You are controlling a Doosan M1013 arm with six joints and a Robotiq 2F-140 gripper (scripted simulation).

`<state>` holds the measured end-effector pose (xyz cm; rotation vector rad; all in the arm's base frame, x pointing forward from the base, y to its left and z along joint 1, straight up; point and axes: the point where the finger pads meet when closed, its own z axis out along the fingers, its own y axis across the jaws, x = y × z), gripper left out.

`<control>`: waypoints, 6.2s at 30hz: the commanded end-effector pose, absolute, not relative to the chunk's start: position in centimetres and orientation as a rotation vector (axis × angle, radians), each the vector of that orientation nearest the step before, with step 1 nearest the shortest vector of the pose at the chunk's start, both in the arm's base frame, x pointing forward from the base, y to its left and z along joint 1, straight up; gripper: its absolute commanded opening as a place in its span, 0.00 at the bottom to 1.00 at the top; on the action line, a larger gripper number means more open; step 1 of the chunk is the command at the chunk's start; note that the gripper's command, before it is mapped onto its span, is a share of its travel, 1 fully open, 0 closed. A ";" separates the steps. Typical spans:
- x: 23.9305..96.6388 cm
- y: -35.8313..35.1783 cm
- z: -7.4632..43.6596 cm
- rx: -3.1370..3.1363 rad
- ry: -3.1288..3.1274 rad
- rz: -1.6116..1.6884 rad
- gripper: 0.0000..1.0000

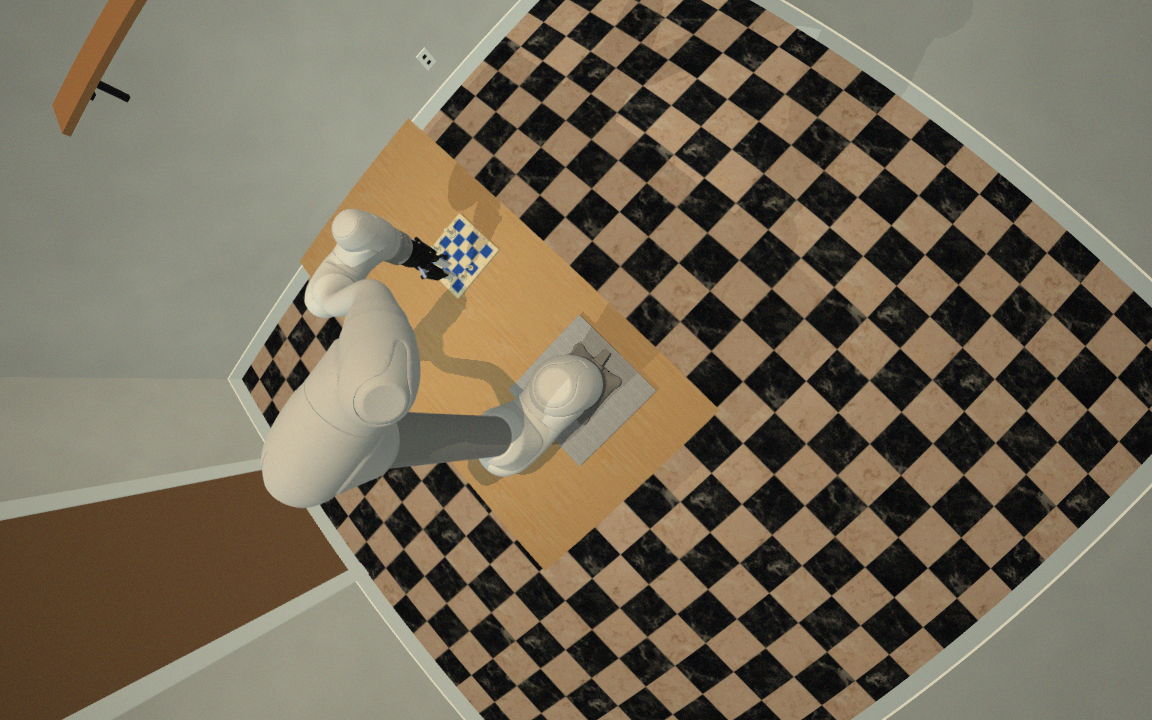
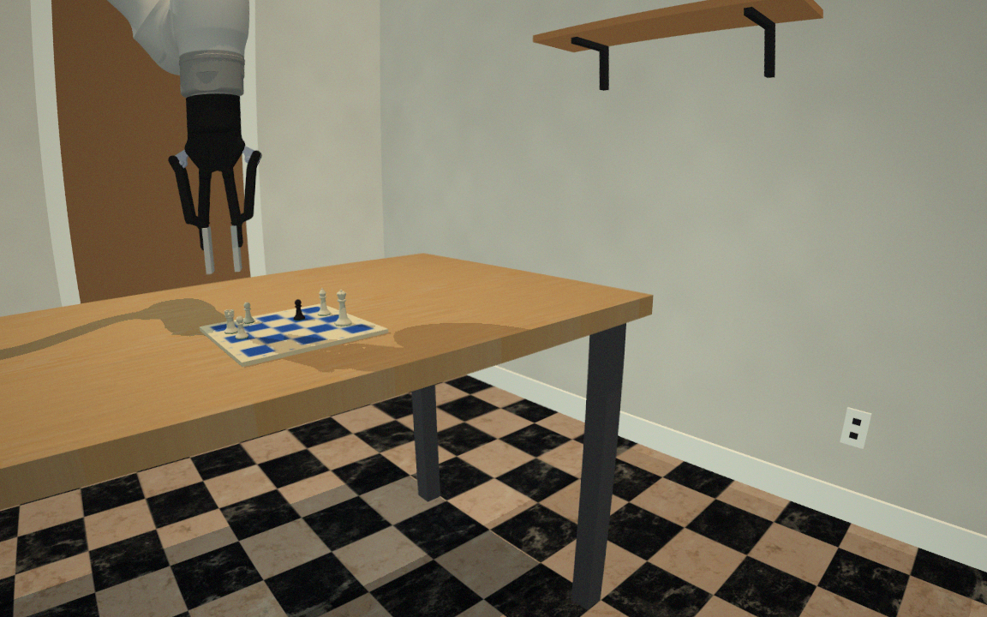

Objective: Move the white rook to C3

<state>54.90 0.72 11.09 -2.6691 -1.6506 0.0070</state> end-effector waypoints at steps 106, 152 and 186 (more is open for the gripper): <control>54.9 0.7 4.3 -2.669 -1.651 0.007 0.22; 54.9 0.7 3.0 -2.669 -1.651 0.007 0.22; 54.9 0.7 3.0 -2.669 -1.651 0.007 0.00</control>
